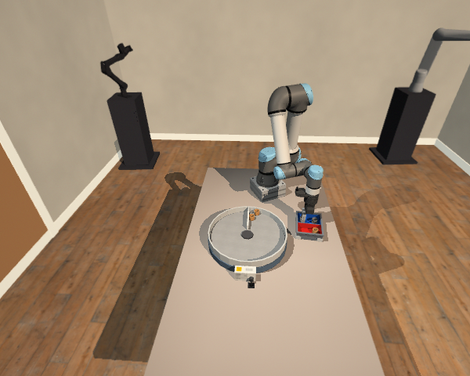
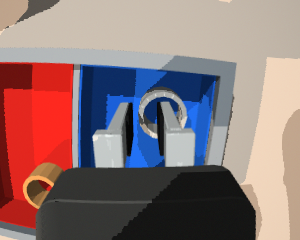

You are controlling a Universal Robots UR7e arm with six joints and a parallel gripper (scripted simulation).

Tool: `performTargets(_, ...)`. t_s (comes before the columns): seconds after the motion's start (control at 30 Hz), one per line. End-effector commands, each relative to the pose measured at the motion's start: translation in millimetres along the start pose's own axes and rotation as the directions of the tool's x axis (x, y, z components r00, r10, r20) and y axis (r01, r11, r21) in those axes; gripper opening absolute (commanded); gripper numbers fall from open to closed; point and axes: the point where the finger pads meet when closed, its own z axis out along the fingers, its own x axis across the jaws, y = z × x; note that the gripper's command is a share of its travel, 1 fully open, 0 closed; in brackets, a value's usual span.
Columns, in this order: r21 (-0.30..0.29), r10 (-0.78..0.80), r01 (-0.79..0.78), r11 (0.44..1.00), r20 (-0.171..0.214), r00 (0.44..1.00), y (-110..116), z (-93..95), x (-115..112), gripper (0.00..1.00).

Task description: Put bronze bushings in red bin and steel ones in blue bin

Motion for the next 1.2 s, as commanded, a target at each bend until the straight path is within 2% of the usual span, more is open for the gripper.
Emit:
performTargets(0.0, 0.0, 0.0, 0.0, 1.0, 0.001, 1.0, 0, -2.9, 0, 0.42)
performTargets(0.23, 0.0, 0.0, 0.0, 1.0, 0.001, 1.0, 0, -2.9, 0, 0.42)
performTargets(0.37, 0.0, 0.0, 0.0, 1.0, 0.001, 1.0, 0, -43.6, 0, 0.42)
performTargets(0.43, 0.0, 0.0, 0.0, 1.0, 0.001, 1.0, 0, -43.6, 0, 0.42)
performTargets(0.47, 0.0, 0.0, 0.0, 1.0, 0.001, 1.0, 0, -53.9, 0, 0.42)
performTargets(0.57, 0.0, 0.0, 0.0, 1.0, 0.001, 1.0, 0, -53.9, 0, 0.42)
performTargets(0.7, -0.001, 0.0, 0.0, 1.0, 0.001, 1.0, 0, -94.1, 0, 0.42)
performTargets(0.73, 0.0, 0.0, 0.0, 1.0, 0.001, 1.0, 0, -95.0, 0, 0.42)
performTargets(0.77, 0.0, 0.0, 0.0, 1.0, 0.001, 1.0, 0, -105.3, 0, 0.42)
performTargets(1.17, 0.0, 0.0, 0.0, 1.0, 0.001, 1.0, 0, -105.3, 0, 0.42)
